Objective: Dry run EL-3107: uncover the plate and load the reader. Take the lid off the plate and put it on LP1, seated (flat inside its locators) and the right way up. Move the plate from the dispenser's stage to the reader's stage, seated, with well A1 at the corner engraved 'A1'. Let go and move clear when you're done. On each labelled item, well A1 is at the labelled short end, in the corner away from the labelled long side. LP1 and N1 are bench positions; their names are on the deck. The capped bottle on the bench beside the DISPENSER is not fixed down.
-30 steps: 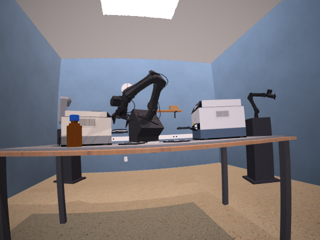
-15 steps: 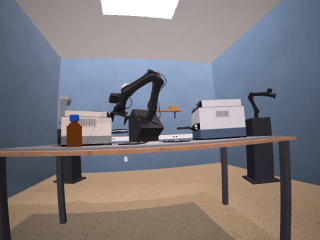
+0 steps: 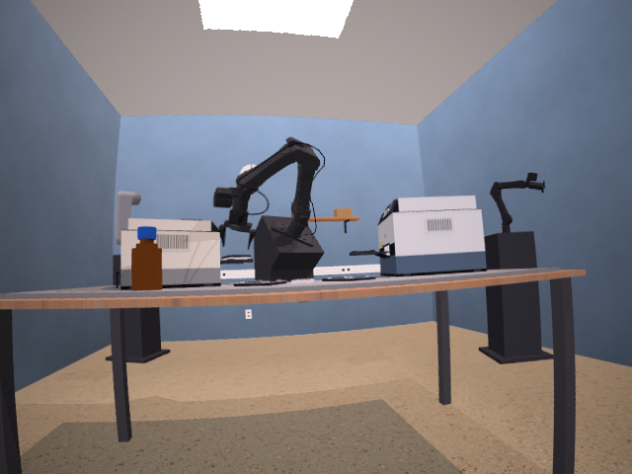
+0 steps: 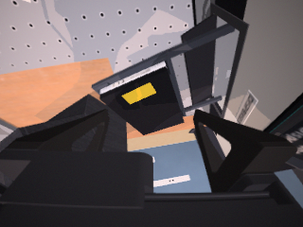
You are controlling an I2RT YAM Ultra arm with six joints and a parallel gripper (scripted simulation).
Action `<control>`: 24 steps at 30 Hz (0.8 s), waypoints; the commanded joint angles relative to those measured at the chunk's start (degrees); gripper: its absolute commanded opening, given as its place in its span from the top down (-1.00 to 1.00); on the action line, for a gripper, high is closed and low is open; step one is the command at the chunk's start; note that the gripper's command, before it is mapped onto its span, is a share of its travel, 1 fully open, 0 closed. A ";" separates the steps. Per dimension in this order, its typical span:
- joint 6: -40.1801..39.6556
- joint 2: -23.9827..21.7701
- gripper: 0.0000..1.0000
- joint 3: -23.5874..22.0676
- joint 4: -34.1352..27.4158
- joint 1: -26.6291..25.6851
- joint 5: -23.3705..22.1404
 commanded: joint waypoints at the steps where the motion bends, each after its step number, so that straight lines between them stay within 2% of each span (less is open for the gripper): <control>1: -3.57 0.82 -1.00 -1.55 -0.99 -1.97 -1.58; 4: -9.63 2.61 -1.00 -2.75 1.95 -3.40 -2.50; 6: -14.03 4.04 -1.00 -0.91 2.90 -4.72 -2.87; 9: -20.60 6.43 -1.00 -0.80 3.54 -6.59 -3.84; 10: -22.40 6.86 -1.00 -0.63 2.02 -6.91 -4.48; 15: -31.86 9.97 -1.00 0.03 1.92 -9.39 -6.08; 17: -31.86 9.97 -1.00 0.03 1.92 -9.39 -6.08; 24: -44.32 13.83 -1.00 2.56 -2.80 -14.56 -13.09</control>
